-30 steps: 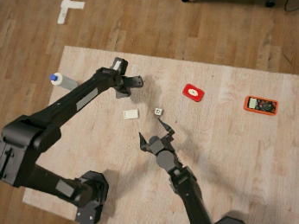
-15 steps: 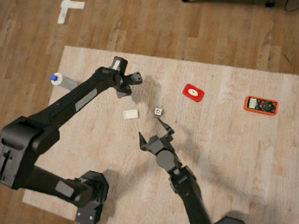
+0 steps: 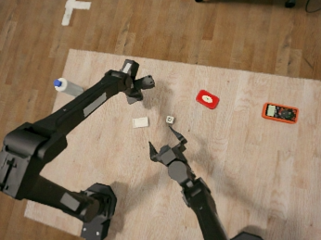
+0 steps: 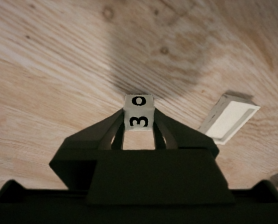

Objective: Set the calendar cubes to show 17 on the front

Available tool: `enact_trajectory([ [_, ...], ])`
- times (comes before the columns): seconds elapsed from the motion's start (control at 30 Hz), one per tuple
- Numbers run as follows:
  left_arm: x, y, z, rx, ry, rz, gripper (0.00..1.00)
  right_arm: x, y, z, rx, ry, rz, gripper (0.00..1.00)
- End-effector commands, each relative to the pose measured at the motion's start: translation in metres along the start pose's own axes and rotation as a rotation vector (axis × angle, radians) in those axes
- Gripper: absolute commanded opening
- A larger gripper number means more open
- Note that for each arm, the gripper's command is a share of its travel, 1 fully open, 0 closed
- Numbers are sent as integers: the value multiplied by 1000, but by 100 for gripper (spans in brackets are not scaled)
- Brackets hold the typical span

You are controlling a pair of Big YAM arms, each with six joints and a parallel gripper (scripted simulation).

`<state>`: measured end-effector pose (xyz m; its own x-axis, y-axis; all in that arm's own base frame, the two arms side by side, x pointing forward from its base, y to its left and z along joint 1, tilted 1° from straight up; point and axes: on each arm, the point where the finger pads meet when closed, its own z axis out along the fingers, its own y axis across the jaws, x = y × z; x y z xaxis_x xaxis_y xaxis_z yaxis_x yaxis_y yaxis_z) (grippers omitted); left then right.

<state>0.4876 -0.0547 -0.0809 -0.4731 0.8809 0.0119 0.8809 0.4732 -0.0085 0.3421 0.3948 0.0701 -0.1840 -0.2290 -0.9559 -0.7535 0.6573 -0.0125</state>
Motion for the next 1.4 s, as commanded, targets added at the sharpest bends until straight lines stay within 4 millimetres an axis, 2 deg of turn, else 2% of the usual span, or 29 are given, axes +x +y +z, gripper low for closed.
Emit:
enact_trajectory([
  [0.0,-11,17,-3,-25,-16,-22,25,-14,2,6,-4,-32,-3,100],
  [0.03,-12,18,-7,-32,-20,-22,25,-14,2,6,-4,-32,-3,100],
  [0.1,-13,19,-2,-30,-19,-22,25,-14,2,6,-4,-32,-3,100],
  [0.13,-6,10,4,-16,-9,-22,25,-14,2,6,-4,-32,-3,100],
  [0.23,-8,12,-2,-29,-18,-22,25,-14,2,6,-4,-32,-3,100],
  [0.53,1,11,6,-22,-14,-22,25,-14,2,6,-4,-32,-3,100],
  [0.57,-4,8,-1,-25,-15,-11,25,-14,2,6,-4,-32,-3,100],
  [0.6,4,4,11,-10,-5,-18,25,-14,2,6,-4,-32,-3,100],
  [0.63,2,7,9,-16,-9,-17,25,-14,2,6,-4,-32,-3,100],
  [0.67,7,0,15,-2,0,-19,25,-14,2,6,-4,-32,-3,100],
  [0.7,2,8,9,-19,-12,-19,25,-14,2,6,-4,-32,-3,100],
  [0.73,6,3,14,-10,-5,-20,25,-14,2,6,-4,-32,-3,100],
  [0.77,2,10,7,-26,-16,-20,25,-14,2,6,-4,-32,-3,100],
  [0.8,7,3,12,-14,-8,-21,25,-14,2,6,-4,-32,-3,100],
  [0.83,2,10,6,-28,-18,-21,25,-14,2,6,-4,-32,-3,100],
  [0.87,9,1,13,-12,-6,-21,25,-14,2,6,-4,-32,-3,100],
  [0.93,0,5,5,-25,-15,-11,25,-14,2,6,-4,-32,-3,100],
  [1.2,0,5,5,-25,-15,-11,25,-14,2,6,-4,-32,-3,100],
  [1.23,0,5,5,-25,-15,-11,36,-14,2,6,-4,-32,-3,100],
  [1.27,0,5,5,-25,-15,-11,41,-14,2,6,-4,-32,-3,100],
  [1.3,-5,11,-8,-53,-35,-19,52,-14,2,6,-4,-32,-3,100],
  [1.37,-8,3,-9,-49,-33,-11,54,-14,2,6,-4,-32,-3,100],
])
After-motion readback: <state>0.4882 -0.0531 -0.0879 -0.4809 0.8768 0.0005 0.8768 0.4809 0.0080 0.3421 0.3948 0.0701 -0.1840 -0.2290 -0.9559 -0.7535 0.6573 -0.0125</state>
